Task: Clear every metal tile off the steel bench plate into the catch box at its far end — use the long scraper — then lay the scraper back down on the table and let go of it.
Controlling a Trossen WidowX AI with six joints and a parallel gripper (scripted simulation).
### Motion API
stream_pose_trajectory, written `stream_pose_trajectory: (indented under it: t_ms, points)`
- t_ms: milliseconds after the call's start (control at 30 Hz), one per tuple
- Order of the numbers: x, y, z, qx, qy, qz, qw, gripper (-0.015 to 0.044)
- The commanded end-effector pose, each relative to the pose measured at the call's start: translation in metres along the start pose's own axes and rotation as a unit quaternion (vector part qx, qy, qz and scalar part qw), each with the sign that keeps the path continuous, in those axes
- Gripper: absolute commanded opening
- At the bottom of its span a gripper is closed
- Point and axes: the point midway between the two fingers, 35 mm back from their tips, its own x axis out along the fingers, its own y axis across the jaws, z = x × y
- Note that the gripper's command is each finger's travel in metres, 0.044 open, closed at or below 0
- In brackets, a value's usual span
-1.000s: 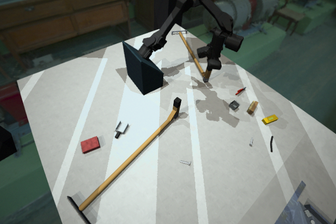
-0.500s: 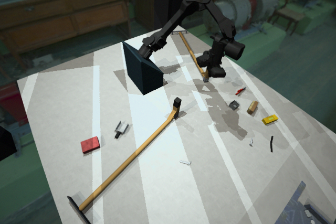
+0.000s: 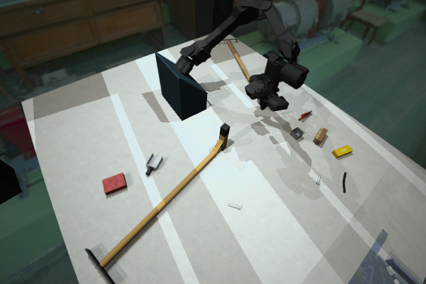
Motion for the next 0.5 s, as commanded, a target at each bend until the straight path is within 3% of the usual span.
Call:
stream_pose_trajectory:
  t_ms: [0, 467]
  points:
    - [0.001, 0.019, 0.017, -0.035, -0.006, 0.007, 0.999, 0.0]
    - [0.004, 0.062, 0.075, -0.138, -0.019, 0.016, 0.99, 0.0]
